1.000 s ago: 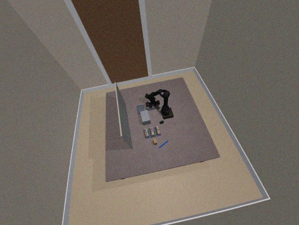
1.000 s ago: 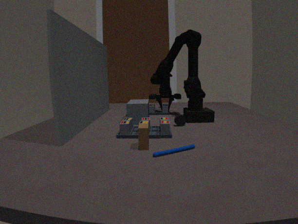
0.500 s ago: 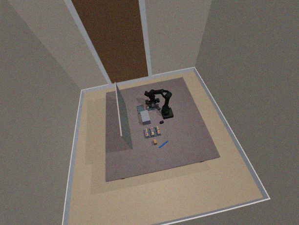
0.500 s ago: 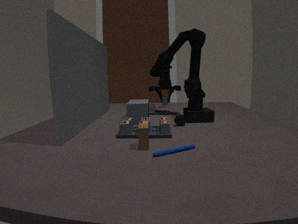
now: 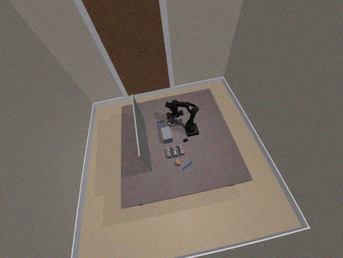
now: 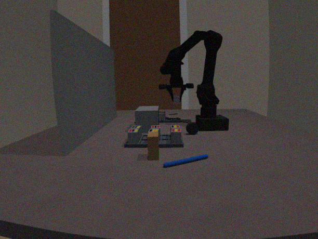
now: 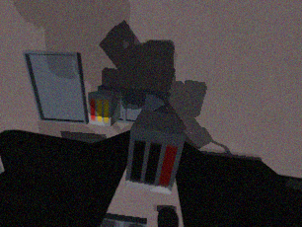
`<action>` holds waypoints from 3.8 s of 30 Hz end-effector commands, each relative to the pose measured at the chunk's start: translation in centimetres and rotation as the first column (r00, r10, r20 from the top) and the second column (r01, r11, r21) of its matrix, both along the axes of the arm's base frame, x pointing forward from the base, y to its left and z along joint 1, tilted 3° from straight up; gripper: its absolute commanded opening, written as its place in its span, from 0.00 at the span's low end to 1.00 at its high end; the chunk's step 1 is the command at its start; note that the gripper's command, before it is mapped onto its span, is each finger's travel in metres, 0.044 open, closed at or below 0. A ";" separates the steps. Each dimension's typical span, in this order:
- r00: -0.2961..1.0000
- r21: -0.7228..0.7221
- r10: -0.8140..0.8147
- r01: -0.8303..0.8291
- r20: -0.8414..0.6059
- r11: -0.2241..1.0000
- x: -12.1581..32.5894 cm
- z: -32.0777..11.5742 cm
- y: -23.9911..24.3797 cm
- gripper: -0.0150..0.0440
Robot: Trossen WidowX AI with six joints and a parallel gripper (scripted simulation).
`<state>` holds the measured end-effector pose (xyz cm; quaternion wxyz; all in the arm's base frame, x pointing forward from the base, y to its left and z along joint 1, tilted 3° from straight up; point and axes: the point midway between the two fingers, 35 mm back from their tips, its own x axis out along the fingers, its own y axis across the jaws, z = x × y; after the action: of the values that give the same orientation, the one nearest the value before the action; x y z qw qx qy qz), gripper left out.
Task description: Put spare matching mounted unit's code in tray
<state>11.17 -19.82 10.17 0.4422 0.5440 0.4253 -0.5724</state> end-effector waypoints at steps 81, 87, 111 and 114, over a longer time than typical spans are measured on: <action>1.000 -0.019 -0.003 0.004 0.022 1.000 18.2 4.8 -5.1 0.25; 1.000 -0.019 -0.003 0.004 0.022 1.000 18.3 4.3 -5.2 0.25; 1.000 -0.019 -0.003 0.004 0.022 1.000 18.5 2.3 -5.5 0.25; 1.000 -0.019 -0.003 0.004 0.022 1.000 18.5 2.0 -5.6 0.25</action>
<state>29.78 -25.37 12.58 0.4522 0.5481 0.4130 -0.5697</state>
